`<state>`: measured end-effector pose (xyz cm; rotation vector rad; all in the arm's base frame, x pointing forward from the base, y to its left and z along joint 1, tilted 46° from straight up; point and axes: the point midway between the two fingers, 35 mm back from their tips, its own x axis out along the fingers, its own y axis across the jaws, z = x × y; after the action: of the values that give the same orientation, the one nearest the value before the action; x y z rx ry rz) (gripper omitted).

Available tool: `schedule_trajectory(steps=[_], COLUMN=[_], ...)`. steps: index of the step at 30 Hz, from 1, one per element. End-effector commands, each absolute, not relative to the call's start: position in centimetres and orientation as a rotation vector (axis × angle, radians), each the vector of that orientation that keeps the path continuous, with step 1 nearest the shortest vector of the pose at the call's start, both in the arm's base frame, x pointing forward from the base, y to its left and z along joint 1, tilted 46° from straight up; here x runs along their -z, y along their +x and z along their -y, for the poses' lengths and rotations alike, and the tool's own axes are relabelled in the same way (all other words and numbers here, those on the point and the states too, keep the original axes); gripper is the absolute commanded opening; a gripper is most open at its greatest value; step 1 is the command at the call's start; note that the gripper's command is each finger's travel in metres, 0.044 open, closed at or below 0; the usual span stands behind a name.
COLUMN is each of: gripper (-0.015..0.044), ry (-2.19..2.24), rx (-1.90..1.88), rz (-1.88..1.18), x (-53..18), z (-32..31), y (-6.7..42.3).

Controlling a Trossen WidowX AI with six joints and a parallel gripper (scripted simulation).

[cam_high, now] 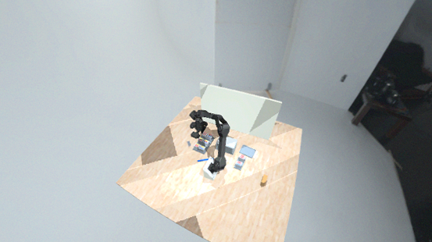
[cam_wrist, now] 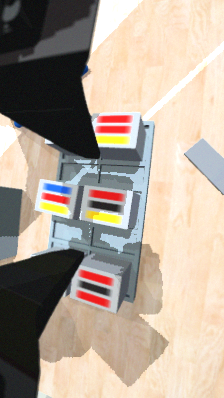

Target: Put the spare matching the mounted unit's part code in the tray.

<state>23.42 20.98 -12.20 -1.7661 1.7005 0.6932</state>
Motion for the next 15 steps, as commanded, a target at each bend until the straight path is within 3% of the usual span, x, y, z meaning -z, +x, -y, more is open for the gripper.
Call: schedule_trajectory(steps=[1,15], gripper=[0.0300,0.0300], ry=[-1.777,-1.777], rx=[-0.694,-0.693], rz=[-1.698,-1.698], x=[12.4,14.1], z=[-20.6,-19.1], y=[23.5,23.8])
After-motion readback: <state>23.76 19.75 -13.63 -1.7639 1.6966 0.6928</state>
